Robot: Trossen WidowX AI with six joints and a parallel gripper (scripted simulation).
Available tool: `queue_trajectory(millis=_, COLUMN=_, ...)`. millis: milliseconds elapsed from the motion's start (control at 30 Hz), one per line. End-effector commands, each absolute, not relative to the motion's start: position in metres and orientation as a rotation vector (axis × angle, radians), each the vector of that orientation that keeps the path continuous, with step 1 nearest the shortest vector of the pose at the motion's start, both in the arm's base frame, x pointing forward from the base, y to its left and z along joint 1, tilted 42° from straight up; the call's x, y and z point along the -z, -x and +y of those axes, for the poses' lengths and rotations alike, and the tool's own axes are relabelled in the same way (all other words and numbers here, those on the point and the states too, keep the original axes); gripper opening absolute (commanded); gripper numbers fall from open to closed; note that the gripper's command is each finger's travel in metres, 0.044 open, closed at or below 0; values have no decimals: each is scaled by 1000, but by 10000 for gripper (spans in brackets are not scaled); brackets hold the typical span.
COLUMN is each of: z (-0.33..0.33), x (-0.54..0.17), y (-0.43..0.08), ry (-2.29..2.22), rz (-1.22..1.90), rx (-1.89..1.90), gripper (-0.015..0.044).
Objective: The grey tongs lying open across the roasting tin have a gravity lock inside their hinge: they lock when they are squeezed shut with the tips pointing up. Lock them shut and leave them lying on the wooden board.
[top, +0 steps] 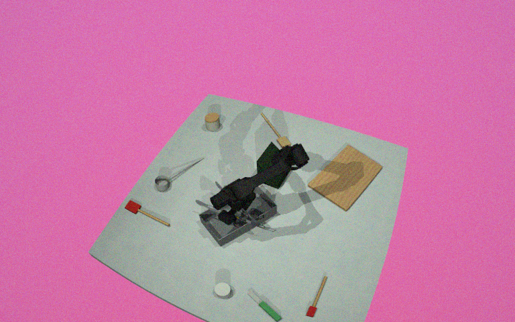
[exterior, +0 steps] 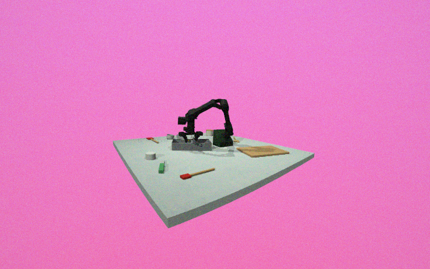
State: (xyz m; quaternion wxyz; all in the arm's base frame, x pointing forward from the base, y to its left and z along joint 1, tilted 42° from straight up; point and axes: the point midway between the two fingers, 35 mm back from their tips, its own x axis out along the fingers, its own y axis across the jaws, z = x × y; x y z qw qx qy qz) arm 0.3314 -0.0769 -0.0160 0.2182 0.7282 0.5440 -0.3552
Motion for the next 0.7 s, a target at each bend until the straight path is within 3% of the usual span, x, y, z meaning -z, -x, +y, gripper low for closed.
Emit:
queue_trajectory(millis=0, z=-77, x=16, y=-332, ry=-2014, rz=1504, rx=980, gripper=295)
queue_trajectory(millis=667, z=-77, x=16, y=-332, ry=-2014, rz=1504, rx=980, gripper=161)
